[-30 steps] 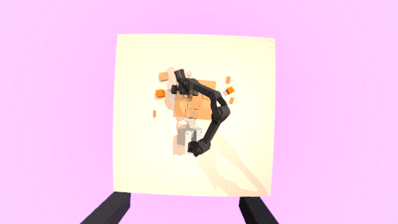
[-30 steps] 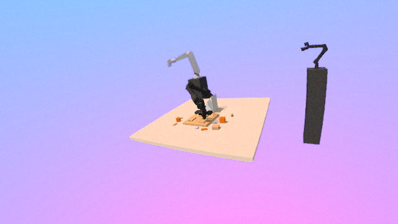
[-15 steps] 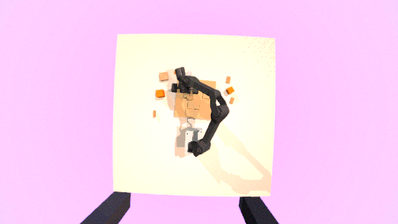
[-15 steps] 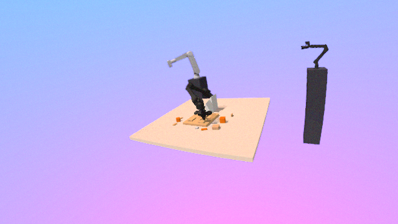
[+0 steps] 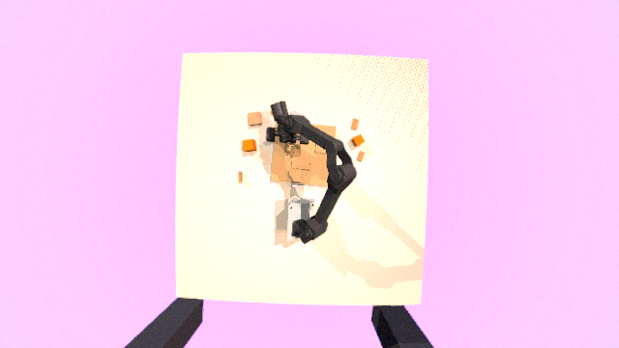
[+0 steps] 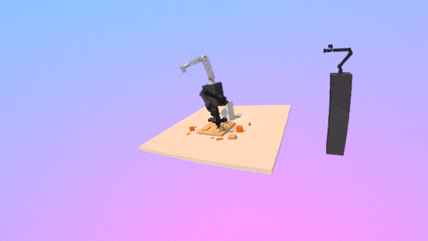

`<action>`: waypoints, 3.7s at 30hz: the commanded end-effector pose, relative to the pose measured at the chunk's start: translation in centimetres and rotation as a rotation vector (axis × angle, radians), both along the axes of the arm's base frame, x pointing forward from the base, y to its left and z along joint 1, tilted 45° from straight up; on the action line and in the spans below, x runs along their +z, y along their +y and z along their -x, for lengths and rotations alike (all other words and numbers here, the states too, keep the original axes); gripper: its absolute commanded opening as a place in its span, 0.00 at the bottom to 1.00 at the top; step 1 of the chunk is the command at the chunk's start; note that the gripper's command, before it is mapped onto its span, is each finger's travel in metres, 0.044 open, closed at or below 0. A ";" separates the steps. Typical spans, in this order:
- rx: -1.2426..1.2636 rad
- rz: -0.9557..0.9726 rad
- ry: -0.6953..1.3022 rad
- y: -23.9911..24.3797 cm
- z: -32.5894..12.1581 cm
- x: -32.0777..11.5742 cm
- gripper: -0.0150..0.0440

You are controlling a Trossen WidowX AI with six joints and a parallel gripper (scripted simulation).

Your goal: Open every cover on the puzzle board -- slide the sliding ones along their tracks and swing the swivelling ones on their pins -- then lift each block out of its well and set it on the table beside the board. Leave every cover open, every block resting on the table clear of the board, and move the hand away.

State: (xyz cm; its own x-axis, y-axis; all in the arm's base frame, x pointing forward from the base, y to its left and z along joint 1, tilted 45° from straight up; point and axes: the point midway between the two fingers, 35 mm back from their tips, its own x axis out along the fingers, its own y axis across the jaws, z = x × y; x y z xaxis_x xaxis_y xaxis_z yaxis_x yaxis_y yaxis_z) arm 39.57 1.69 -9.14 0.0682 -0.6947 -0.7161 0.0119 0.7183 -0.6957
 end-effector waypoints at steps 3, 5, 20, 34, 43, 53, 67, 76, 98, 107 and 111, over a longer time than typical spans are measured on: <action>-0.003 -0.001 -0.007 0.6 -0.2 0.6 0.25; -0.003 -0.001 -0.007 0.7 -0.2 0.8 0.25; -0.004 -0.002 -0.007 2.1 -0.2 2.2 0.25; 0.358 0.038 0.350 0.3 4.7 4.8 0.25; 0.638 0.063 0.625 -1.1 9.1 6.4 0.25; 0.949 0.090 0.931 -2.9 14.3 7.5 0.25; 1.121 0.104 1.098 -4.0 17.3 7.8 0.25; 1.121 0.104 1.098 -4.0 17.3 7.8 0.25; 1.121 0.104 1.098 -4.0 17.3 7.8 0.25; 1.122 0.103 1.098 -4.5 17.2 7.3 0.25; 1.122 0.103 1.097 -4.7 17.2 6.9 0.25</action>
